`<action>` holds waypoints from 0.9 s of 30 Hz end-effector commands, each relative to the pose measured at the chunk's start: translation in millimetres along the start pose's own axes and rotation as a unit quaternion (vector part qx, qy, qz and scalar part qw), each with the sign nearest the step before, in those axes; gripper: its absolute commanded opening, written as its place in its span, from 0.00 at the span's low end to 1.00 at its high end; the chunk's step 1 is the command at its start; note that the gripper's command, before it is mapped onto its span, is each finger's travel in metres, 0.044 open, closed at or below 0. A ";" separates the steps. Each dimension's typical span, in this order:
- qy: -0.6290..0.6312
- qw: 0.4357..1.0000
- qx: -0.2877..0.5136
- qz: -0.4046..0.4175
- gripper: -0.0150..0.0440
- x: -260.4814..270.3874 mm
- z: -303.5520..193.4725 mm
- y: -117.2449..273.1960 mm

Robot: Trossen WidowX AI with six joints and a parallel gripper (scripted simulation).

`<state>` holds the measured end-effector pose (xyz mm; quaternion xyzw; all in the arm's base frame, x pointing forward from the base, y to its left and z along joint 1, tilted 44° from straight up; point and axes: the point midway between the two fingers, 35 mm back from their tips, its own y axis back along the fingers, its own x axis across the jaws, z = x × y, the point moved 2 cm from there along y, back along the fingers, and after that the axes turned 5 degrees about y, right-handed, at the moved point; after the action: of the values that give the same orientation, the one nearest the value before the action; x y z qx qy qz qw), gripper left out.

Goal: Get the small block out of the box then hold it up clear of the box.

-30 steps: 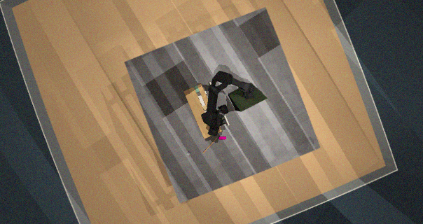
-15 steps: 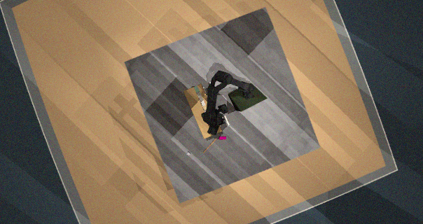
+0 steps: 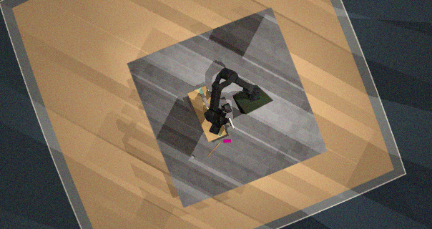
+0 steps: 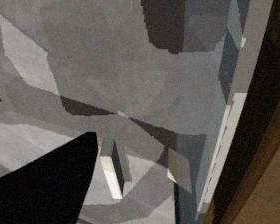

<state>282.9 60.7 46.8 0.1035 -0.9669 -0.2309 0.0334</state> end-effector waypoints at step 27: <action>0.001 1.000 0.003 -0.002 0.93 2.7 -44.5 -15.1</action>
<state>287.2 30.7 75.6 0.1036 -0.9670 -0.2304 0.0337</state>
